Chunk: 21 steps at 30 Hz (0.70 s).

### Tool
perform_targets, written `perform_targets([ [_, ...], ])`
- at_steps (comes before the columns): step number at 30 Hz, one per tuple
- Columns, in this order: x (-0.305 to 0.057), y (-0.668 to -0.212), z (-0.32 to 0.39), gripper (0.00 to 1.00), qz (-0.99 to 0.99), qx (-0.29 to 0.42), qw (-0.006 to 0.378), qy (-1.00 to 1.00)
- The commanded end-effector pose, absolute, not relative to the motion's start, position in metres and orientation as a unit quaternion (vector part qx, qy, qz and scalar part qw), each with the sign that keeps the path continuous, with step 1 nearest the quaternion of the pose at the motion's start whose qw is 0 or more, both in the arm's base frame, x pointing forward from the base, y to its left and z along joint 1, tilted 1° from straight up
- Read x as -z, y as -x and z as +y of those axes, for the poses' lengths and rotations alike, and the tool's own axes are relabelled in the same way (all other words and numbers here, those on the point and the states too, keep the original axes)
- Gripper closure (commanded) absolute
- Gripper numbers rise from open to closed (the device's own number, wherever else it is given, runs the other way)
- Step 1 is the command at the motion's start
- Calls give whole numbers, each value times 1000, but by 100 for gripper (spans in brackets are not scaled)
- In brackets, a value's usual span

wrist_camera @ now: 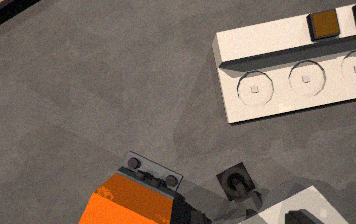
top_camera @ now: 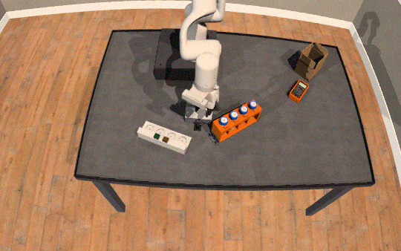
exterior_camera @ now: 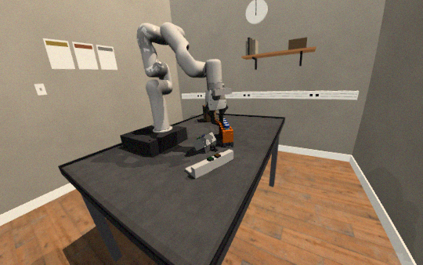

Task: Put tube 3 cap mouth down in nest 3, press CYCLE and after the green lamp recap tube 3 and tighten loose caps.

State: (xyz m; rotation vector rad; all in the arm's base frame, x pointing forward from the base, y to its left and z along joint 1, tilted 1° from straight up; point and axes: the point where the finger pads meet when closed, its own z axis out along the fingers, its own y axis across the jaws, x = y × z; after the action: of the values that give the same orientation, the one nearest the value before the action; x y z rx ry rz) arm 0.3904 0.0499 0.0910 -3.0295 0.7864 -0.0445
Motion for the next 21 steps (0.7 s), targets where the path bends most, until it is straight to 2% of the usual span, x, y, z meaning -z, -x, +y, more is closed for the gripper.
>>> perform_targets([
  [1,-92,-391,50,54,284,16,2,959],
  [21,-92,-391,50,54,424,8,3,906],
])
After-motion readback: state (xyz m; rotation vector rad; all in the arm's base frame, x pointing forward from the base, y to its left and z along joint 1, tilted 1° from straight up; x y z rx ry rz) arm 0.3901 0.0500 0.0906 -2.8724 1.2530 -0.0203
